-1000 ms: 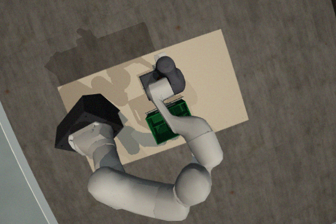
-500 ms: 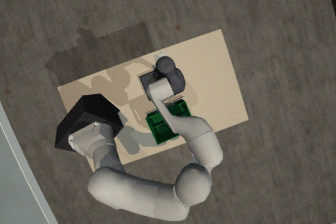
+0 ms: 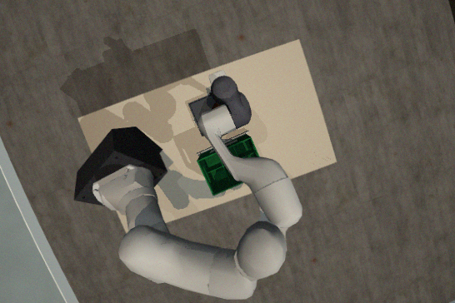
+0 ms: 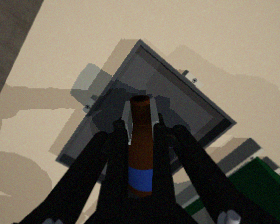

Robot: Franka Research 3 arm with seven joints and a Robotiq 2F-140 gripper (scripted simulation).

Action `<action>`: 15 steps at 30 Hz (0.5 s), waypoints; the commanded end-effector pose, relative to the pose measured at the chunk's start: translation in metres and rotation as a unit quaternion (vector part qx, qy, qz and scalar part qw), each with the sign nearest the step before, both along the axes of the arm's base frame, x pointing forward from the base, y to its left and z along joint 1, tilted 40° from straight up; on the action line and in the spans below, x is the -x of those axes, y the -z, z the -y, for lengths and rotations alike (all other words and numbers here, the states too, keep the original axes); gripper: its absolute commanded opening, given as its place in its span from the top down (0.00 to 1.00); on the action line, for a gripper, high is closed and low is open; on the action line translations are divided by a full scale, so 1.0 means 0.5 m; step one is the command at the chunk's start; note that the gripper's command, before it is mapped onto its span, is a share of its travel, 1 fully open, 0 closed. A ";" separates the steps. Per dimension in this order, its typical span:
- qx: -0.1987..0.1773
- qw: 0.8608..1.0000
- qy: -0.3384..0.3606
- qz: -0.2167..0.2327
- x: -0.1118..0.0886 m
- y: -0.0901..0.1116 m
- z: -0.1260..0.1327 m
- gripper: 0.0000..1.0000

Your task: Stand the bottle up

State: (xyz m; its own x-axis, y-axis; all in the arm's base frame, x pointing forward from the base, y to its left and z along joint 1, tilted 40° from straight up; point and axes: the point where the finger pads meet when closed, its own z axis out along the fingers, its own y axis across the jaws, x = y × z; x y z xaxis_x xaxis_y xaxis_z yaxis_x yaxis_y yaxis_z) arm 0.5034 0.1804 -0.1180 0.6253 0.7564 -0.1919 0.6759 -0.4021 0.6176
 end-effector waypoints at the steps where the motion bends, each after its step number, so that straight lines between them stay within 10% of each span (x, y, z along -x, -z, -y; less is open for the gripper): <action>1: -0.001 1.000 0.002 0.001 0.004 -0.005 -0.005 1.00; 15: -0.001 1.000 0.002 0.001 0.011 -0.020 -0.015 1.00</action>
